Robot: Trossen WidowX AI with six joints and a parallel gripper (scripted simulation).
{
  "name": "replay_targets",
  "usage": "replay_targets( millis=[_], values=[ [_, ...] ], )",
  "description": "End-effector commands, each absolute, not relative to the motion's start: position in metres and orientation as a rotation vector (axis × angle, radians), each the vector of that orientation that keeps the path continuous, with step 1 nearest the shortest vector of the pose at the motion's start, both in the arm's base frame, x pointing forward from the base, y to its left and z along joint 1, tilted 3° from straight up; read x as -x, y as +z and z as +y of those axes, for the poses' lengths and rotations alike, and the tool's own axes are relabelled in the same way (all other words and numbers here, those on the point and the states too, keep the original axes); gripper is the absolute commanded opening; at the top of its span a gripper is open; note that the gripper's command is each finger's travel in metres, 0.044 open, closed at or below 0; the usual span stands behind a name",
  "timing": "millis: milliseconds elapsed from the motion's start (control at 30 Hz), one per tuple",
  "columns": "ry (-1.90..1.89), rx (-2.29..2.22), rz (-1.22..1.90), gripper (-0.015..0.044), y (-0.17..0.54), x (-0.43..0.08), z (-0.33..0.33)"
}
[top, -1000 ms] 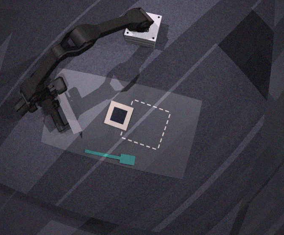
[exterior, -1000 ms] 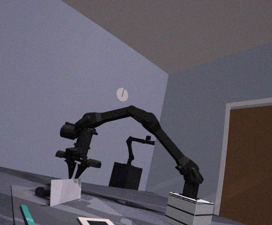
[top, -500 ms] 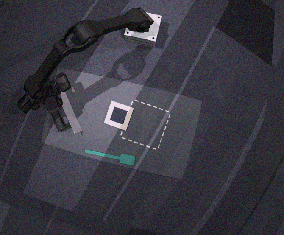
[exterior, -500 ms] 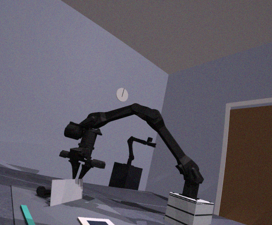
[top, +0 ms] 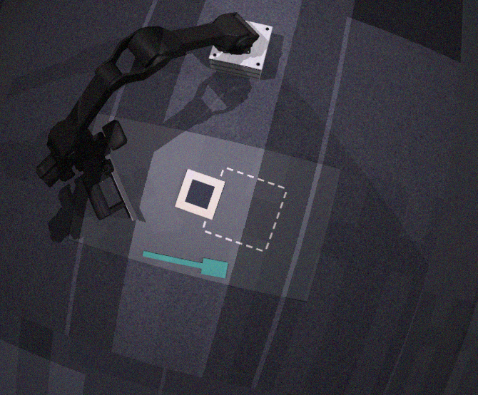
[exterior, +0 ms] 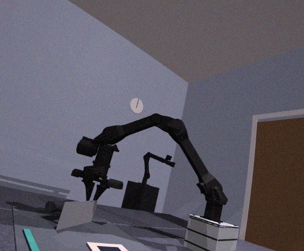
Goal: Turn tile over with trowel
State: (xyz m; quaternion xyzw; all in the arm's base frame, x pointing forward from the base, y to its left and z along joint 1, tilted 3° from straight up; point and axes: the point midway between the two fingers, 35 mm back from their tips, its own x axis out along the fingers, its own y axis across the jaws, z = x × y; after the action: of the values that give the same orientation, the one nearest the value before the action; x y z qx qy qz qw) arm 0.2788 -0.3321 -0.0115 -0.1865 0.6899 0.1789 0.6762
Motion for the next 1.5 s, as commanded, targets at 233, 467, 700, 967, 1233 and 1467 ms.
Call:
replay_targets(
  millis=[233,467,700,967,1233,1467],
  values=[
    [0.409,0.411,1.556,0.0100,-0.014,-0.268,-0.313],
    [0.410,0.410,1.557,0.0100,-0.014,-0.261,-0.301],
    [0.411,0.410,1.557,0.0100,-0.014,-0.254,-0.289],
    [0.416,0.407,1.559,0.0048,-0.015,-0.254,-0.289],
    [0.416,0.407,1.559,0.0000,-0.015,-0.254,-0.289],
    [0.416,0.408,1.559,0.0000,-0.015,-0.254,-0.289]
  ],
)
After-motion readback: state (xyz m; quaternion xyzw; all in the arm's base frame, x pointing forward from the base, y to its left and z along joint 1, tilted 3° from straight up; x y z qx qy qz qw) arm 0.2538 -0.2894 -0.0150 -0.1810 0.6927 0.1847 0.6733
